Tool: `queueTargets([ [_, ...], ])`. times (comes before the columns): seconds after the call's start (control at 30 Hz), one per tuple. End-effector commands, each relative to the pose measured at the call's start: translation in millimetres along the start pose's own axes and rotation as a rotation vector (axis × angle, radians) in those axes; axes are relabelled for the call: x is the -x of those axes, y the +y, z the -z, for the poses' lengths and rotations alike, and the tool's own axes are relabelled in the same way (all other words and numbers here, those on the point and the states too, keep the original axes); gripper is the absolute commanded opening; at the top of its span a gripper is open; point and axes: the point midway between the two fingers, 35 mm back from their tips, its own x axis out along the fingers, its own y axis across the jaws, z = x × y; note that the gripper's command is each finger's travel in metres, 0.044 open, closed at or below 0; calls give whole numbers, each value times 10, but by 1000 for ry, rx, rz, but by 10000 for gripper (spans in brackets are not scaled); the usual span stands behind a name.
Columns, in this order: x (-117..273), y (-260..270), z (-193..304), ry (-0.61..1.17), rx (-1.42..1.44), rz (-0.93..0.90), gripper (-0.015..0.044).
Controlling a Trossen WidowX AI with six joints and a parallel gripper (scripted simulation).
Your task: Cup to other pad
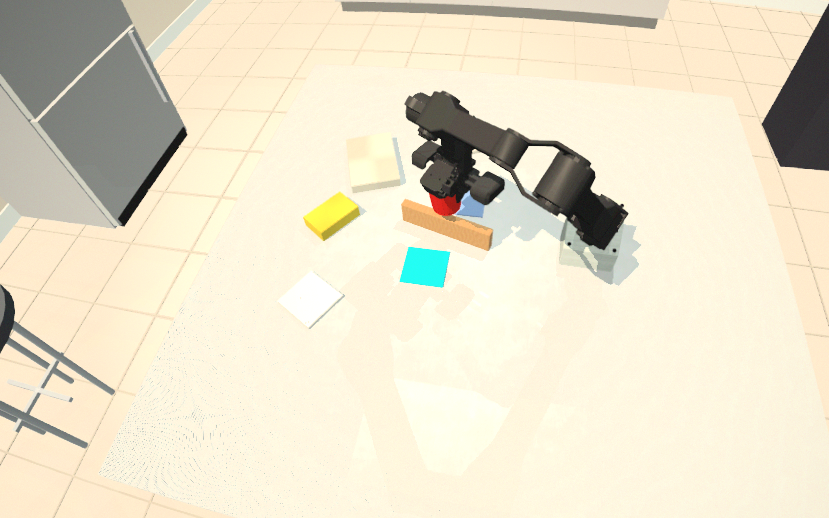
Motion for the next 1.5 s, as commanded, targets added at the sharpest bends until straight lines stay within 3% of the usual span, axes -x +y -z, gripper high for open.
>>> queueTargets([
  [0.0, 3, 33, -134, -4, -2, -1, 0],
  [1.07, 16, 296, -1038, -8, -1, -2, 0],
  [1.47, -77, 298, -1056, -9, -1, -2, 0],
])
